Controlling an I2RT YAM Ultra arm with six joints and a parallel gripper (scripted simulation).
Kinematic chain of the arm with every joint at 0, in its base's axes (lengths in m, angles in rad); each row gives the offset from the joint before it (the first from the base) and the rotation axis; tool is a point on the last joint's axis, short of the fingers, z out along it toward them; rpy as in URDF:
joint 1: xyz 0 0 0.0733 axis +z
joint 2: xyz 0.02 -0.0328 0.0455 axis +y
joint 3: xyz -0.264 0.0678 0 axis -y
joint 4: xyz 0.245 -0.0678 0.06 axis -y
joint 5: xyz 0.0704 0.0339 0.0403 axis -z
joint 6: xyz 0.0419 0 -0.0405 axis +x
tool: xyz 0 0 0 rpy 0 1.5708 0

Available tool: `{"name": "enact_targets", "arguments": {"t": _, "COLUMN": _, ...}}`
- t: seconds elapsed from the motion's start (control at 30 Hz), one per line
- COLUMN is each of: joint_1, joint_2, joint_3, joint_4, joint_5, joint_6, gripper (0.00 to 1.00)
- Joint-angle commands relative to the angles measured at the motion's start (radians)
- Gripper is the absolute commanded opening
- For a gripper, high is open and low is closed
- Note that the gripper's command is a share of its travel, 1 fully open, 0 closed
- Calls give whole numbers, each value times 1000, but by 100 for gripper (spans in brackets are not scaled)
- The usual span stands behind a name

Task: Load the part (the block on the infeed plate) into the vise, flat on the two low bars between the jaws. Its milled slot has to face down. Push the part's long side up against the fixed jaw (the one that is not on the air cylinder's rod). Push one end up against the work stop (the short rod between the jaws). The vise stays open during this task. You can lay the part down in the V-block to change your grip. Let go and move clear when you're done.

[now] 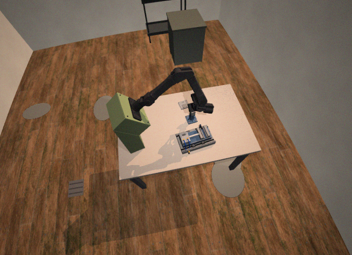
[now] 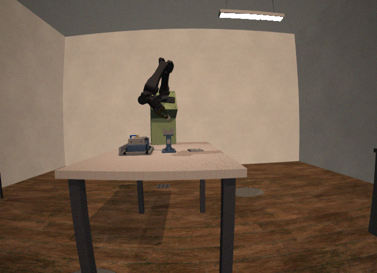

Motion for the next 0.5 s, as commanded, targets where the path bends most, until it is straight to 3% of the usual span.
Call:
{"name": "enact_targets", "arguments": {"t": 0.0, "joint_1": -16, "joint_2": -4, "joint_3": 35, "joint_4": -47, "joint_5": -50, "joint_6": -27, "gripper": 0}}
{"name": "enact_targets", "arguments": {"t": 0.47, "joint_1": -18, "joint_2": 4, "joint_3": 43, "joint_4": -63, "joint_5": -56, "joint_6": -41, "gripper": 0}}
